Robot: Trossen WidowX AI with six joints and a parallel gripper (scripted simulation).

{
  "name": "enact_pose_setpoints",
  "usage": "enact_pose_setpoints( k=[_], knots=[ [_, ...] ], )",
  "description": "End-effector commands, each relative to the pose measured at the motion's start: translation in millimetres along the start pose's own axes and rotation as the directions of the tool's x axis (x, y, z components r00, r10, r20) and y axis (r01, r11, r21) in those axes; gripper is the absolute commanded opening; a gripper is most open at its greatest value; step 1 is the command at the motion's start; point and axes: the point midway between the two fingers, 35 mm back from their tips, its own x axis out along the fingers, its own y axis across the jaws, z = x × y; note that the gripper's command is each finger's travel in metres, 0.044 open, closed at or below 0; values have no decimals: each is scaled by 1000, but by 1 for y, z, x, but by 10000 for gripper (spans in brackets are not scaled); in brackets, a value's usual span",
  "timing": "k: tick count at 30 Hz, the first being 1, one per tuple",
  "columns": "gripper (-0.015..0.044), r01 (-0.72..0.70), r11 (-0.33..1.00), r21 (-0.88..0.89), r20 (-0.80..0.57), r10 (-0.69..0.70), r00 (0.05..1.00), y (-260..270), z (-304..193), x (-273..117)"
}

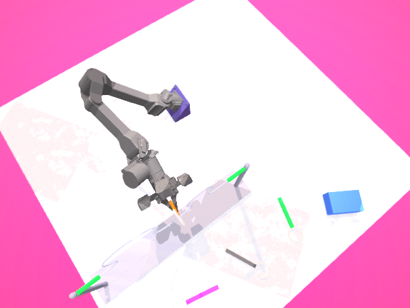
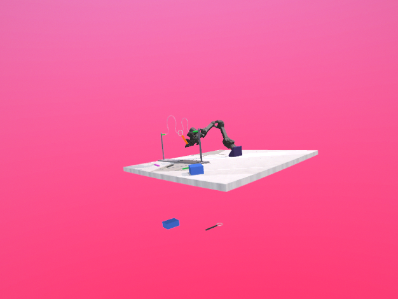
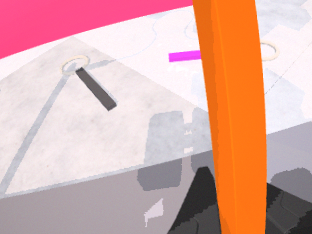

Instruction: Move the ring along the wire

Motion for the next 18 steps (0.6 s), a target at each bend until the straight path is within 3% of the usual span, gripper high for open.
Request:
enact_pose_setpoints(
  k=[1,18],
  knots=[
    [-150,-18,999,33,-6,18,1000,9,-1,-1],
    [-150,-148,950,276,-14,158,987,56,6,-10]
  ],
)
